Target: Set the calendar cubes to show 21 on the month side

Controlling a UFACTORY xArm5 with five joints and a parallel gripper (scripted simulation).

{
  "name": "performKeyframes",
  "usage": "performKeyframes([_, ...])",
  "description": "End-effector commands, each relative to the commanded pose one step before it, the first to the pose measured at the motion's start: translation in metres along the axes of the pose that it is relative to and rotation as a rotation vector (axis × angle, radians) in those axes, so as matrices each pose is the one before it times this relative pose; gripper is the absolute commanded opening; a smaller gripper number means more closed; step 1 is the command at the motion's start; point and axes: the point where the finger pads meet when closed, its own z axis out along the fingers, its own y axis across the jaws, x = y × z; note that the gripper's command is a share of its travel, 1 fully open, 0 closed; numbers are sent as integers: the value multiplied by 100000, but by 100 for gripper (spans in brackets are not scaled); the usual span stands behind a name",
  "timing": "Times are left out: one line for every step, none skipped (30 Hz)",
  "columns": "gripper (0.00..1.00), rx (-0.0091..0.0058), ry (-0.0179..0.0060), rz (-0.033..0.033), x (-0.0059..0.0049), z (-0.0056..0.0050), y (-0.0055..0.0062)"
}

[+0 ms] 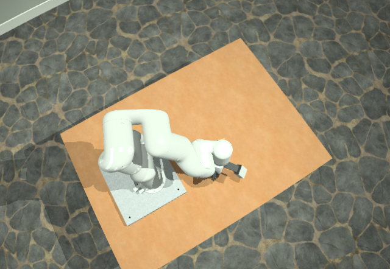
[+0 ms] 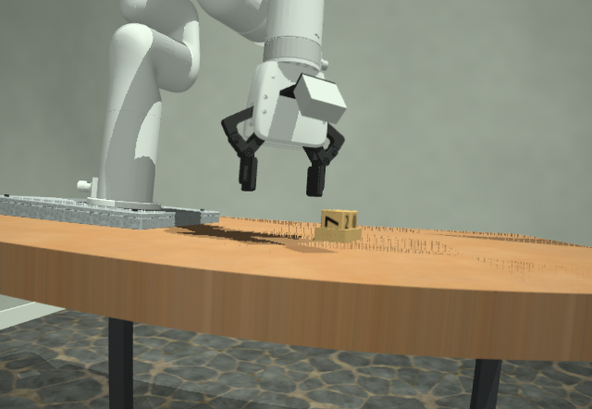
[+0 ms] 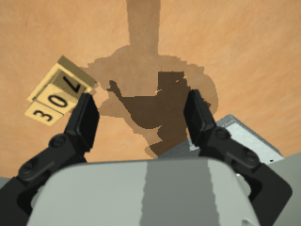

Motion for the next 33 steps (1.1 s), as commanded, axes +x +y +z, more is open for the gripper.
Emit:
performKeyframes([100, 198, 323, 12065, -477, -10, 933])
performKeyframes([100, -17, 5, 0, -162, 23, 432])
performKeyframes([100, -7, 2, 0, -72, 12, 186])
performKeyframes([100, -1, 0, 0, -12, 2, 30])
performKeyframes([100, 0, 0, 0, 0, 0, 0])
performKeyframes([100, 0, 0, 0, 0, 0, 0])
performKeyframes([100, 0, 0, 0, 0, 2, 0])
performKeyframes([100, 0, 0, 0, -1, 13, 0])
performKeyframes([100, 0, -1, 0, -3, 30, 0])
performKeyframes([100, -1, -1, 0, -4, 52, 0])
performKeyframes([100, -1, -1, 0, -6, 74, 0])
performKeyframes([100, -1, -2, -1, -9, 95, 1])
performKeyframes([100, -1, -2, -1, -11, 112, 1])
performKeyframes([100, -1, -2, -1, -12, 124, 2])
performKeyframes([100, -1, -2, -1, -10, 130, 4])
performKeyframes([100, 0, 0, 0, 3, 129, 8])
performKeyframes([100, 0, 0, 0, 2, 123, 9])
performKeyframes([100, 0, 0, 0, 1, 111, 8])
performKeyframes([100, 0, 0, 0, 1, 94, 7])
performKeyframes([100, 0, 0, 0, 0, 73, 6])
performKeyframes([100, 0, 0, 0, 0, 51, 4])
performKeyframes([100, 0, 0, 0, 0, 0, 0])
performKeyframes([100, 0, 0, 0, 0, 0, 0])
performKeyframes([100, 0, 0, 0, 0, 30, 2])
performKeyframes([100, 0, 0, 0, 0, 12, 1])
performKeyframes([100, 0, 0, 0, 0, 2, 0])
performKeyframes([100, 0, 0, 0, 0, 0, 0])
performKeyframes([100, 0, 0, 0, 0, 0, 0])
performKeyframes([100, 0, 0, 0, 0, 0, 0])
performKeyframes([100, 0, 0, 0, 0, 0, 0])
performKeyframes([100, 0, 0, 0, 0, 0, 0])
performKeyframes([100, 0, 0, 0, 0, 0, 0])
performKeyframes([100, 0, 0, 0, 0, 0, 0])
